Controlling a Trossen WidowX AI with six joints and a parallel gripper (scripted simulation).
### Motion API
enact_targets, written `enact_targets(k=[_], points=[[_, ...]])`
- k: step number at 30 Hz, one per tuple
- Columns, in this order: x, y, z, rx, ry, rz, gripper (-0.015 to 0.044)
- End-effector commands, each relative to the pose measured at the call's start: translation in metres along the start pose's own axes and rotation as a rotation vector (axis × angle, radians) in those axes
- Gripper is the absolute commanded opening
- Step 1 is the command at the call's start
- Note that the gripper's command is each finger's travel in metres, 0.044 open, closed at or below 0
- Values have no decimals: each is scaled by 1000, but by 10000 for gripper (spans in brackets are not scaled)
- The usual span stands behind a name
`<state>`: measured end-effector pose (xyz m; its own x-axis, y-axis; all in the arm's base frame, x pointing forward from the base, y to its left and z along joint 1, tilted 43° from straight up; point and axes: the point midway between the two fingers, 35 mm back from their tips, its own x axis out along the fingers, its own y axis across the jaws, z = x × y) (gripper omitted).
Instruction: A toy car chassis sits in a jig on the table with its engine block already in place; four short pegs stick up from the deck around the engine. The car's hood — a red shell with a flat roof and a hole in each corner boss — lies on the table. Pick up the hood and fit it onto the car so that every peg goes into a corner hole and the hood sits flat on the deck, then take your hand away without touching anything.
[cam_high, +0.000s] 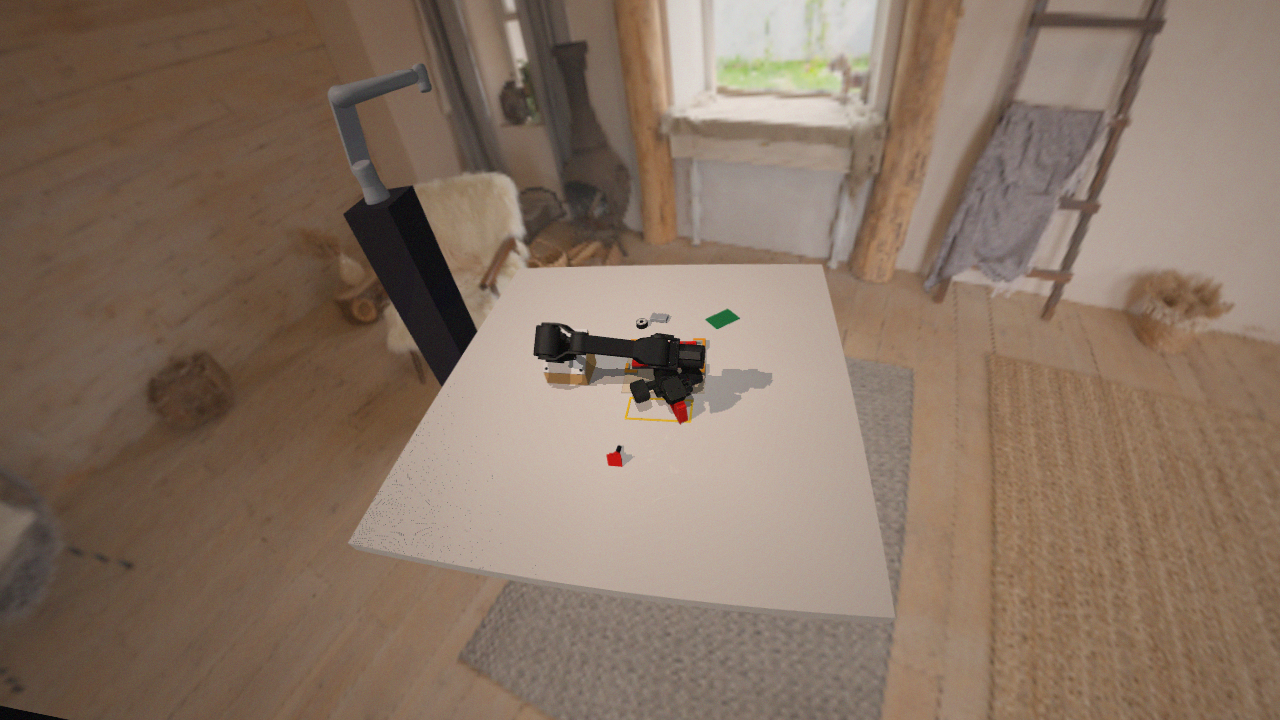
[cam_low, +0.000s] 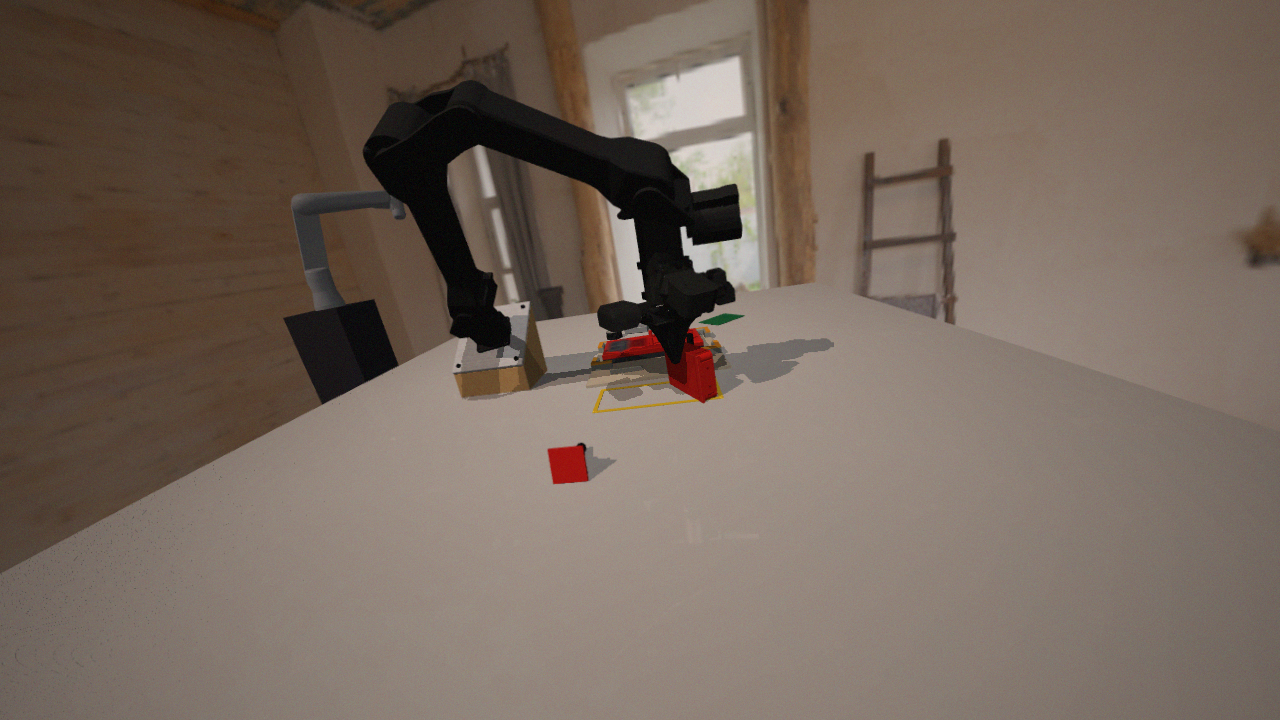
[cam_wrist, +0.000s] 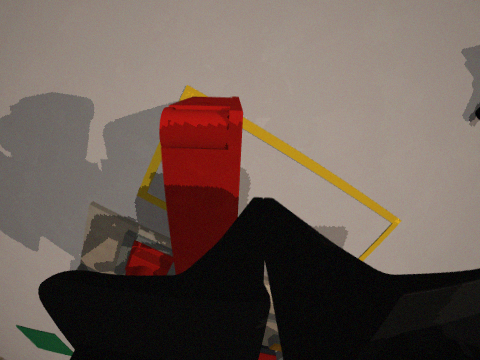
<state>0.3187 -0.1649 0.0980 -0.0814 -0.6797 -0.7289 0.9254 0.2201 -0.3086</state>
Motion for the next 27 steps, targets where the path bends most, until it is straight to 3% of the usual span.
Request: enact_targets(k=[1,27], points=[[1,2,0,1,-2,-5,0],[1,20,-2,2,-3,-4,0]])
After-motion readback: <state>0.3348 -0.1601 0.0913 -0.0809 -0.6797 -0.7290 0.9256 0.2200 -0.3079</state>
